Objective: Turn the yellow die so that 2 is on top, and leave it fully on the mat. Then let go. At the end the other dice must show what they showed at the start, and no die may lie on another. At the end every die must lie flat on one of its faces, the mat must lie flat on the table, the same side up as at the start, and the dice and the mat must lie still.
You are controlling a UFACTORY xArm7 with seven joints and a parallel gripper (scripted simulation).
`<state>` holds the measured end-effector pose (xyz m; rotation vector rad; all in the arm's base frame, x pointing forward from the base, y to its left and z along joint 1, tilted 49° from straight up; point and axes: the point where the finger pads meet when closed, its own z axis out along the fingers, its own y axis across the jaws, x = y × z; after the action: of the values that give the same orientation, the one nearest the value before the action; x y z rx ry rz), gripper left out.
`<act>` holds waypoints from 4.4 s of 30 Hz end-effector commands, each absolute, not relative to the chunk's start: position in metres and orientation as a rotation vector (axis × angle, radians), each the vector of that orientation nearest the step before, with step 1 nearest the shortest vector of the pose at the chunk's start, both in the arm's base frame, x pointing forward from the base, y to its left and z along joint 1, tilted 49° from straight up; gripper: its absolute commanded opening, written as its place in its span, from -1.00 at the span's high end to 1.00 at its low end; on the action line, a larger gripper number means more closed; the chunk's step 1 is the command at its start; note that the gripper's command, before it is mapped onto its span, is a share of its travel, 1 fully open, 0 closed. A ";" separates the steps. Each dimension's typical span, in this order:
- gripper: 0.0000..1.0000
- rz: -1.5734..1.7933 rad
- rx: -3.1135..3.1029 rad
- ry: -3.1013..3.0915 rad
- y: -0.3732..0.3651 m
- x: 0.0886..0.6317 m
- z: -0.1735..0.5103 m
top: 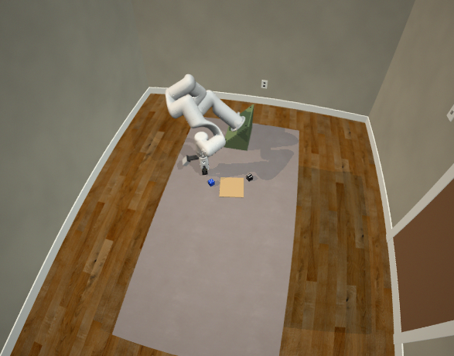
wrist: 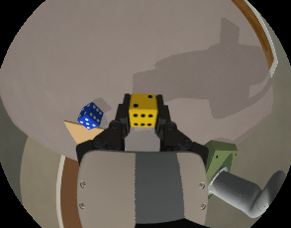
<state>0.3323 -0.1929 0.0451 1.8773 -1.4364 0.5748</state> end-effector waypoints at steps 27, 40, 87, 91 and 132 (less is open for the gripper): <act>0.47 0.581 1.869 -1.450 -0.127 0.339 0.102; 0.47 0.699 1.612 -1.770 -0.118 0.343 0.089; 0.47 1.178 0.244 -2.642 -0.069 0.375 0.031; 0.47 1.214 0.099 -2.691 -0.064 0.379 0.025; 0.47 1.339 -1.172 -2.885 -0.012 0.415 -0.029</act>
<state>0.4127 -0.0144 -0.0288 -1.1429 -2.8843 1.3363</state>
